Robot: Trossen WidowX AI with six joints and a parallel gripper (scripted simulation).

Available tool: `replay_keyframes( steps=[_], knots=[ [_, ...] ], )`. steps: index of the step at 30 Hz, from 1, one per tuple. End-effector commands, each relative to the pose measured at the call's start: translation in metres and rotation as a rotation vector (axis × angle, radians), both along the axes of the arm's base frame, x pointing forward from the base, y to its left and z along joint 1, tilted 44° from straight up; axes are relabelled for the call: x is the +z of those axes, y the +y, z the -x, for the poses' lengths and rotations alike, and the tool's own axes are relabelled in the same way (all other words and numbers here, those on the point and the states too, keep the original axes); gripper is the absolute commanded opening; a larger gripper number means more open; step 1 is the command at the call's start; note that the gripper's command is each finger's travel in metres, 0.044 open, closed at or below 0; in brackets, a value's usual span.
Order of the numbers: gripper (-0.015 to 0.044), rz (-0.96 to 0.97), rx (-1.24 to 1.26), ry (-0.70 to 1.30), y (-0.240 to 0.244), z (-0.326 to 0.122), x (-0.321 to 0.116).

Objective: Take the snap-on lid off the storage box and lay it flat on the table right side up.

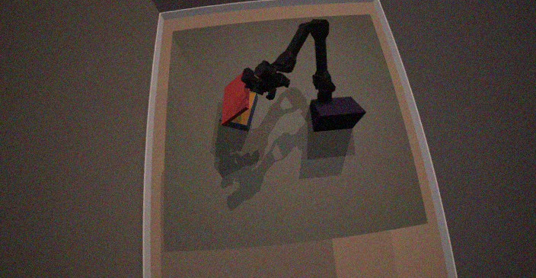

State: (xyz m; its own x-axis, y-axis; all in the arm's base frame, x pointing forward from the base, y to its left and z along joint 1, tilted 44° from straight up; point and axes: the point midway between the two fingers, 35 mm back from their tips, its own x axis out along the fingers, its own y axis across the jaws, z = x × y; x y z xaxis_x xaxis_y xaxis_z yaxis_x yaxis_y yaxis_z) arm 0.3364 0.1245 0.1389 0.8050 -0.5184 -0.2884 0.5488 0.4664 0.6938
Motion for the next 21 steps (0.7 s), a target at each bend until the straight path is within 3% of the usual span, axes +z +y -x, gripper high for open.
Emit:
replay_keyframes(
  steps=[1,21],
  knots=[
    [0.0000,-0.006,0.000,-0.011,-0.007,0.003,0.011],
    [0.0000,-0.005,0.000,-0.010,-0.036,0.013,0.037]
  ],
)
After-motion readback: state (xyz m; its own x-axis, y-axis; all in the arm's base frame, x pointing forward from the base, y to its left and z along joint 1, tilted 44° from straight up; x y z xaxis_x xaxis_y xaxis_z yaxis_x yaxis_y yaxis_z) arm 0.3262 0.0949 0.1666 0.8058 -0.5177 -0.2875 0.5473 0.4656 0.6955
